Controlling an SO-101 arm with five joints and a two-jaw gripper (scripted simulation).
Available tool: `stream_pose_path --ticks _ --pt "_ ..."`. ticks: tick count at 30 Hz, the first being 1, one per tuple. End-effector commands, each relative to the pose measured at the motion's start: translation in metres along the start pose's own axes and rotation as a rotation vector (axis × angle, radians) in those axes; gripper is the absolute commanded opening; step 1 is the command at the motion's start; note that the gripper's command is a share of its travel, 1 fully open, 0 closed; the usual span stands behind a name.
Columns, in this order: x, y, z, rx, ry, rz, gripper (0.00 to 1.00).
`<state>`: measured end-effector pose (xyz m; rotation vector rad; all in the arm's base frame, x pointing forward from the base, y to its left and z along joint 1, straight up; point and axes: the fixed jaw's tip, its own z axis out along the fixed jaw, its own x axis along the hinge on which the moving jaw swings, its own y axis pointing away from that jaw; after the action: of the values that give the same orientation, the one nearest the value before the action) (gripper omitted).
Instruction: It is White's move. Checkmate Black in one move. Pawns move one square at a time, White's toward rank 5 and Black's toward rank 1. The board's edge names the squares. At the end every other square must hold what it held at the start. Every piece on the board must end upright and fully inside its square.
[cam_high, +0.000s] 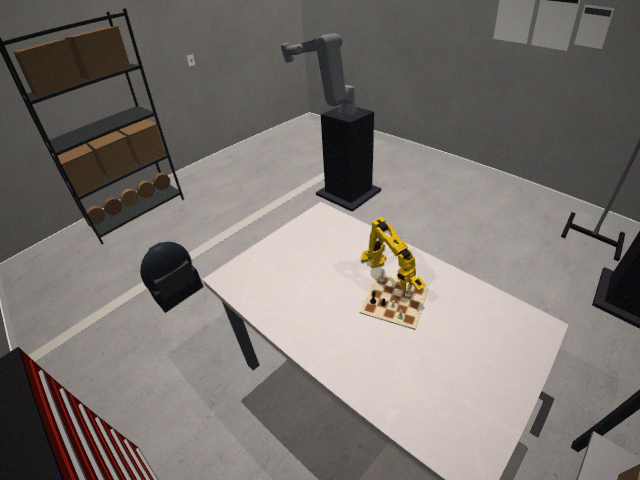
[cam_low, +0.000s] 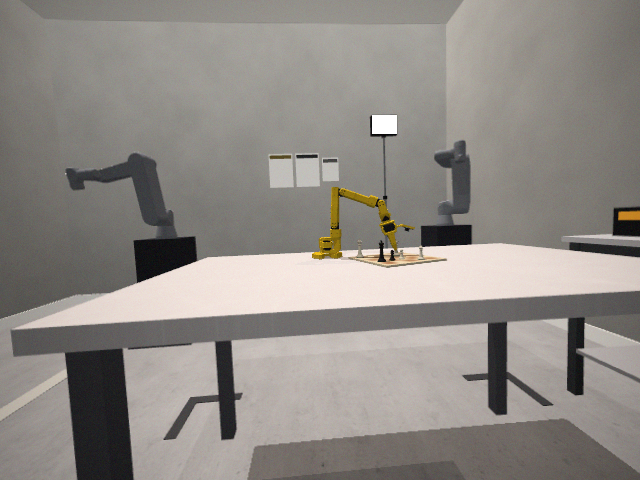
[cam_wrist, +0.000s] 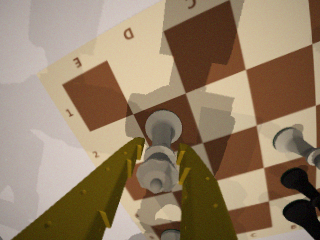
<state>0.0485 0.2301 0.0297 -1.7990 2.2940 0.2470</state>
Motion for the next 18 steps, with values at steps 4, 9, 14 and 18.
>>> stream_pose_path --ticks 4,9,14,18 --pt "-0.0070 -0.0014 -0.0065 0.001 -0.015 0.013 0.12" --pt "-0.0078 -0.0014 -0.0072 0.001 -0.015 0.013 0.12" --pt "-0.0078 -0.0014 -0.0072 0.001 -0.015 0.013 0.12" --pt "-0.0078 -0.0024 -0.0071 0.002 -0.015 0.013 0.12"
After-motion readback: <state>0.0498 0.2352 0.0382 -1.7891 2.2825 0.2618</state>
